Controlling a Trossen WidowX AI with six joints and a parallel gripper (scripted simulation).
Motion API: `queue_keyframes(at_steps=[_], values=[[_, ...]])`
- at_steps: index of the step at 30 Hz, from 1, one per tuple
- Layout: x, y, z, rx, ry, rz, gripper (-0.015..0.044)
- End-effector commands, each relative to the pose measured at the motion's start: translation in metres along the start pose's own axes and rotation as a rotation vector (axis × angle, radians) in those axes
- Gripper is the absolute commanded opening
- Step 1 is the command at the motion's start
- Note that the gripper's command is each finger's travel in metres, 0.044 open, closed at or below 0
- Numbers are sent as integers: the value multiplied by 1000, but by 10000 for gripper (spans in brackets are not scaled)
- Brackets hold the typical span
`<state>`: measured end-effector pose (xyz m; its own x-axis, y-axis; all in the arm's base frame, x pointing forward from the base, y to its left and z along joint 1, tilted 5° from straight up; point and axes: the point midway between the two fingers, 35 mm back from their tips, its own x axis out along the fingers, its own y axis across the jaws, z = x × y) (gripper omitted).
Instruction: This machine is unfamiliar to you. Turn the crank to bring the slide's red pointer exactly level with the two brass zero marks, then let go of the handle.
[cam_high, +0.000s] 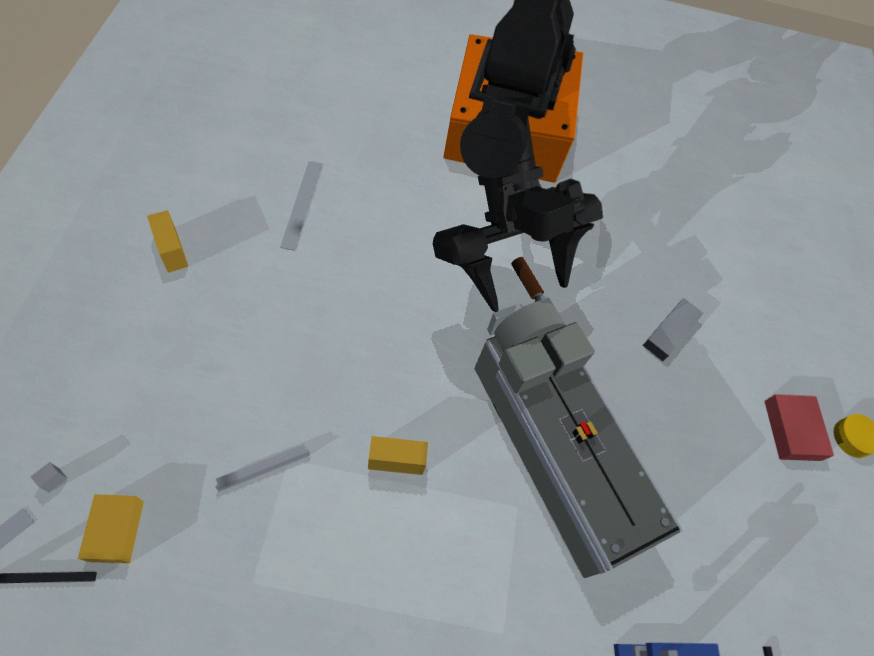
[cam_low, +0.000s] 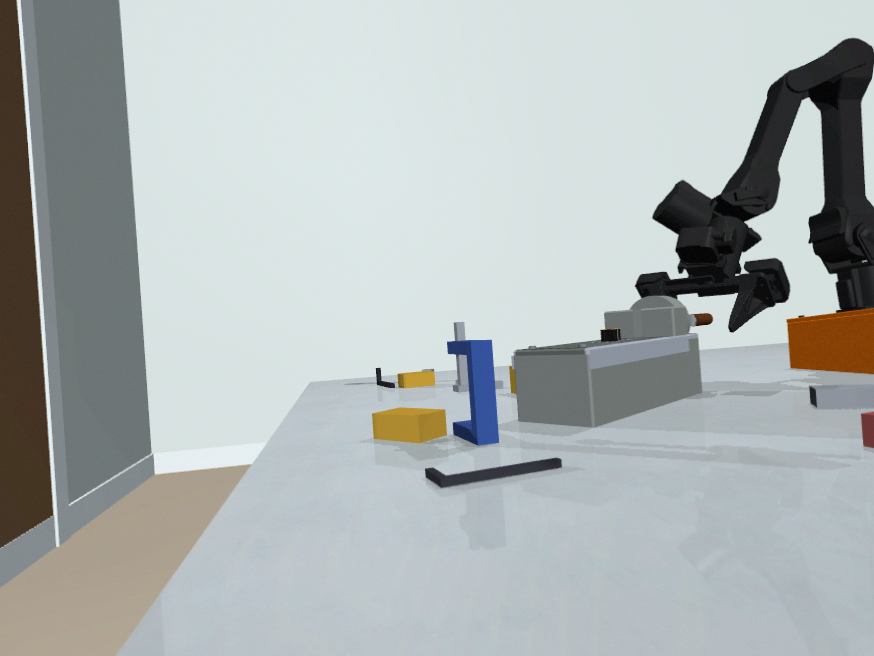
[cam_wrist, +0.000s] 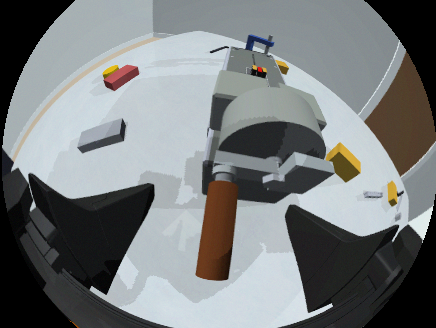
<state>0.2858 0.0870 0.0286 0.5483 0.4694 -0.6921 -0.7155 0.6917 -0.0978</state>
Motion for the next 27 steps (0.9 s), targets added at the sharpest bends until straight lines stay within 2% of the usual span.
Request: queue_keyframes(at_steps=[1, 4, 21, 27], values=[[4, 2, -6, -3, 3, 6, 440], [5, 2, -8, -3, 4, 6, 440], [5, 2, -8, -3, 4, 6, 0], [5, 2, -8, -3, 4, 6, 0]])
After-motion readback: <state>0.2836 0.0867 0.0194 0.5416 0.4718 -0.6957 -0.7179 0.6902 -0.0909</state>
